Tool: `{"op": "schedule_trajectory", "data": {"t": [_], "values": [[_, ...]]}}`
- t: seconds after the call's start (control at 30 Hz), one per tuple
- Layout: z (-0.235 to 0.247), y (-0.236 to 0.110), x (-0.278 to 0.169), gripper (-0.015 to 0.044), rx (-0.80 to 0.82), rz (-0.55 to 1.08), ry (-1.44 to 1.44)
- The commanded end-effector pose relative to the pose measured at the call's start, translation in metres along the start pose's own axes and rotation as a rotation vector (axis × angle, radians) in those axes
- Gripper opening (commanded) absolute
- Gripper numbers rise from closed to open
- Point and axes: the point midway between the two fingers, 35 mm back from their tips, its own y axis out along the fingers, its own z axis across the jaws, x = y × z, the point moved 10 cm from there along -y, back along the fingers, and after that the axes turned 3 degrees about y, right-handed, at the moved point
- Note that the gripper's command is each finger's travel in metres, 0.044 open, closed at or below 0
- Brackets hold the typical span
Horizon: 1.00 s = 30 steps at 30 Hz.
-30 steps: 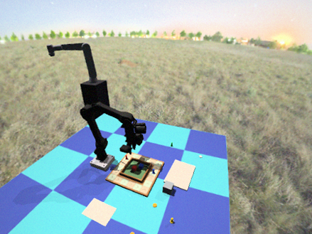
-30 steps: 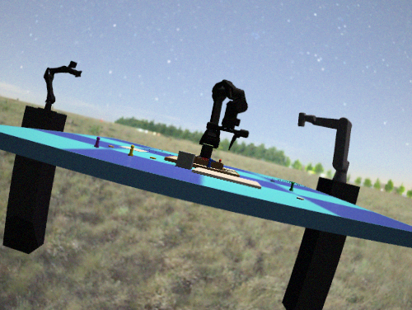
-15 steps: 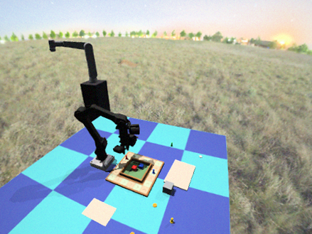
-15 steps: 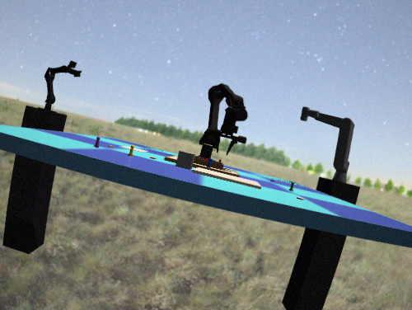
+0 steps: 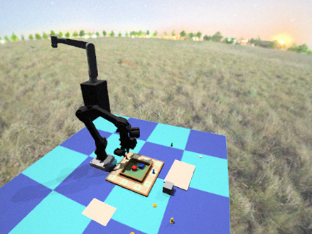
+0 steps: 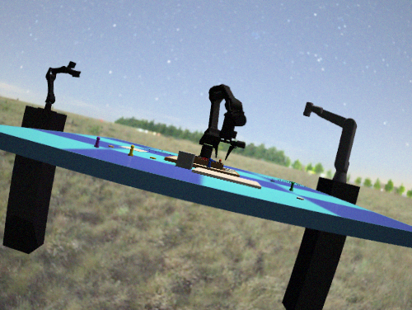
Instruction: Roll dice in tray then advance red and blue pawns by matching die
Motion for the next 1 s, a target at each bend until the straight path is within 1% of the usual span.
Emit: {"op": "schedule_trajectory", "data": {"t": [0.0,0.47,0.67,0.87,0.97], "values": [[0.0,0.008,0.0,0.02,0.001,0.001,0.003],[0.0,0.027,-0.001,0.02,0.001,0.001,0.003],[0.0,0.027,-0.001,0.0043,0.001,0.001,0.003],[0.0,0.027,-0.001,0.0003,0.001,0.001,0.003],[0.0,0.027,-0.001,0.0,0.001,0.001,0.003]]}}
